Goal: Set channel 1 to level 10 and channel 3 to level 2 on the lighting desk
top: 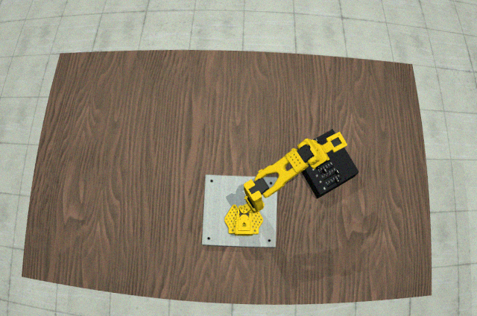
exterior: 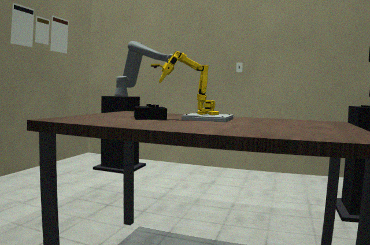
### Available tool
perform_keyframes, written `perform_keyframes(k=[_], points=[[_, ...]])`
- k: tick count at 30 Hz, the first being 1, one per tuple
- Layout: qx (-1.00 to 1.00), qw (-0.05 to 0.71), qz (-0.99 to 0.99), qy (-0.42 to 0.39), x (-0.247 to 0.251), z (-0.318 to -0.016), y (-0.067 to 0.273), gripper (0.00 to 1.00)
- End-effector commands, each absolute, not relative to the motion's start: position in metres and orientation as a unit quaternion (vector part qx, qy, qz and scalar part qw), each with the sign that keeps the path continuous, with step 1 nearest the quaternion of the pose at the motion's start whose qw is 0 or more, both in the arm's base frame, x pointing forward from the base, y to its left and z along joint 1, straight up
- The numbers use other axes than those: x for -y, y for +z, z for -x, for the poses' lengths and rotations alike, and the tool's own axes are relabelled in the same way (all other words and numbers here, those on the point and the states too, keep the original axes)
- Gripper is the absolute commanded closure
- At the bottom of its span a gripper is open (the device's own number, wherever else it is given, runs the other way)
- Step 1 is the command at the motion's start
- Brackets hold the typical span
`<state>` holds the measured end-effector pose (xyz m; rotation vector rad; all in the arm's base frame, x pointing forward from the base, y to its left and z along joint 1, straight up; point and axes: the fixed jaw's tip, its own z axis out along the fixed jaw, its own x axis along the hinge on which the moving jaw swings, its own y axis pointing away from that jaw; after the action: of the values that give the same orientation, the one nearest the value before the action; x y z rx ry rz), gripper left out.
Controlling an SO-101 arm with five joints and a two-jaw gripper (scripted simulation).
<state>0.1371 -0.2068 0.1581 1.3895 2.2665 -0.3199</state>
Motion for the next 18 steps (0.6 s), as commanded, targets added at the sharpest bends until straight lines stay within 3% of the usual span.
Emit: perform_keyframes(k=[1,10,18], points=[[-0.819,0.234,-0.511,-0.117,0.209,-0.137,0.153,1.0],[-0.822,0.224,-0.512,-0.111,0.21,-0.138,0.126,1.0],[-0.822,0.222,-0.512,-0.111,0.209,-0.138,0.122,1.0]])
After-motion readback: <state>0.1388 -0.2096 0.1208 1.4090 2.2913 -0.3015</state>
